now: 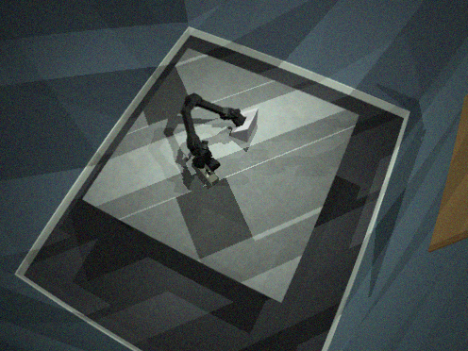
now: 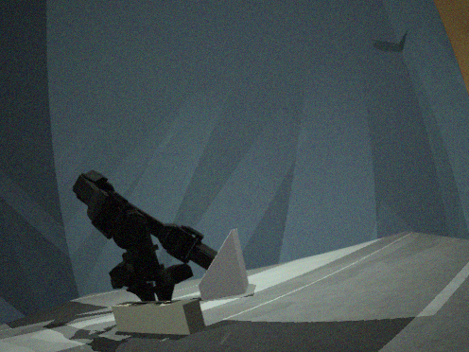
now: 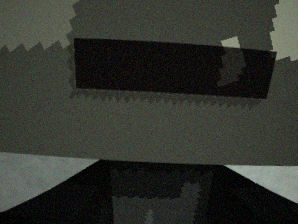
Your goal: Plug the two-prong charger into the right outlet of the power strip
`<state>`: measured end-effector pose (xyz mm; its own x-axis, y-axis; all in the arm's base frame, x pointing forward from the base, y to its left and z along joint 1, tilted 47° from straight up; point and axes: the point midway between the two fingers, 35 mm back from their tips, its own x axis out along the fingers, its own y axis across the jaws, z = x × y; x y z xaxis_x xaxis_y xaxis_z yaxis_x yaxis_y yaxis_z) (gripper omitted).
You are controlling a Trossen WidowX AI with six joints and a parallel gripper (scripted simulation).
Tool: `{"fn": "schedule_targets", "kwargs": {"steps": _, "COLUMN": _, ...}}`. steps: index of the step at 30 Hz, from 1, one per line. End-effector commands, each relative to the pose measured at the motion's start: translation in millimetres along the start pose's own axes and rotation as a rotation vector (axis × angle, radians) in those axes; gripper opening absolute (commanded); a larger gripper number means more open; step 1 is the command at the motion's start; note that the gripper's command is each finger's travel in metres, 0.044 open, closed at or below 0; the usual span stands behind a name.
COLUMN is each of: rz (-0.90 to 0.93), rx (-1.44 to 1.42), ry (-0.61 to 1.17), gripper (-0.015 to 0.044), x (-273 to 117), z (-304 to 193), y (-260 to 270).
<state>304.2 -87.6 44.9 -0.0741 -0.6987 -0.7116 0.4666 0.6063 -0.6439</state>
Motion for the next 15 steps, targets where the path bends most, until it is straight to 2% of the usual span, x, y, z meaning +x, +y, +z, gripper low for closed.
{"fn": "schedule_targets", "kwargs": {"steps": 1, "rz": 0.000, "rx": 0.030, "ry": -0.026, "gripper": 0.0000, "x": -0.3, "z": 8.0, "y": -0.9}}
{"fn": "schedule_targets", "kwargs": {"steps": 15, "rz": 0.000, "rx": 0.030, "ry": -0.026, "gripper": 0.0000, "x": -1.6, "z": 6.7, "y": -0.9}}
